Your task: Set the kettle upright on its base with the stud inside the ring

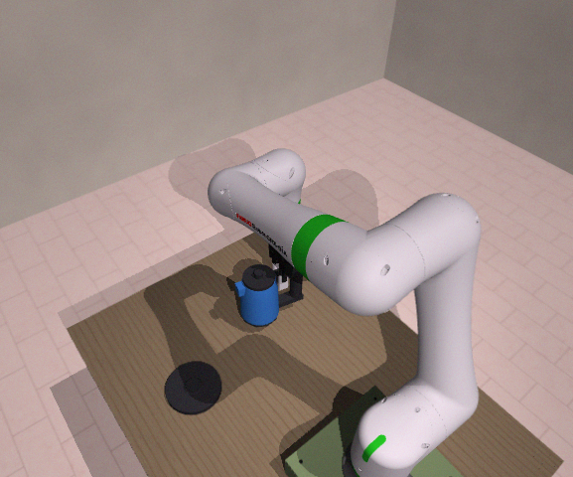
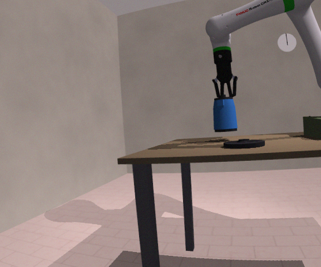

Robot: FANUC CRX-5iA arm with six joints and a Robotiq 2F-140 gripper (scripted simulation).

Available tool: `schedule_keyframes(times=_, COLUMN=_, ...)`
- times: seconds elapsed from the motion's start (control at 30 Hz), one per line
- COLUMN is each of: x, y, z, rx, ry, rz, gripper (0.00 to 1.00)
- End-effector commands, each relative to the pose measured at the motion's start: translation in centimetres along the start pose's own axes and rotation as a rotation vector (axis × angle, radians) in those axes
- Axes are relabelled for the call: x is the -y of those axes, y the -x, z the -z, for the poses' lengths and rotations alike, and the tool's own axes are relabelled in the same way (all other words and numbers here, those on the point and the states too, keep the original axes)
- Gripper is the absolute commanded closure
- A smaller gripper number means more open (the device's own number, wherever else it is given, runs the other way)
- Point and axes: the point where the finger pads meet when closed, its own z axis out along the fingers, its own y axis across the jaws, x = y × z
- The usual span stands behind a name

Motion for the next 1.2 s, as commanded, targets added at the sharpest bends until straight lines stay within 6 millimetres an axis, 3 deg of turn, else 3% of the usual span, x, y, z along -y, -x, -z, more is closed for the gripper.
schedule_keyframes(times=0.0, x=-0.2, y=0.3, z=0.0, rx=0.0, ry=-0.001, rz=0.0, gripper=1.0)
schedule_keyframes(times=0.77, x=-2.2, y=4.2, z=0.0, rx=0.0, ry=-0.001, rz=0.0, gripper=1.0)
schedule_keyframes(times=1.17, x=-4.0, y=7.7, z=0.0, rx=0.0, ry=-0.001, rz=0.0, gripper=1.0)
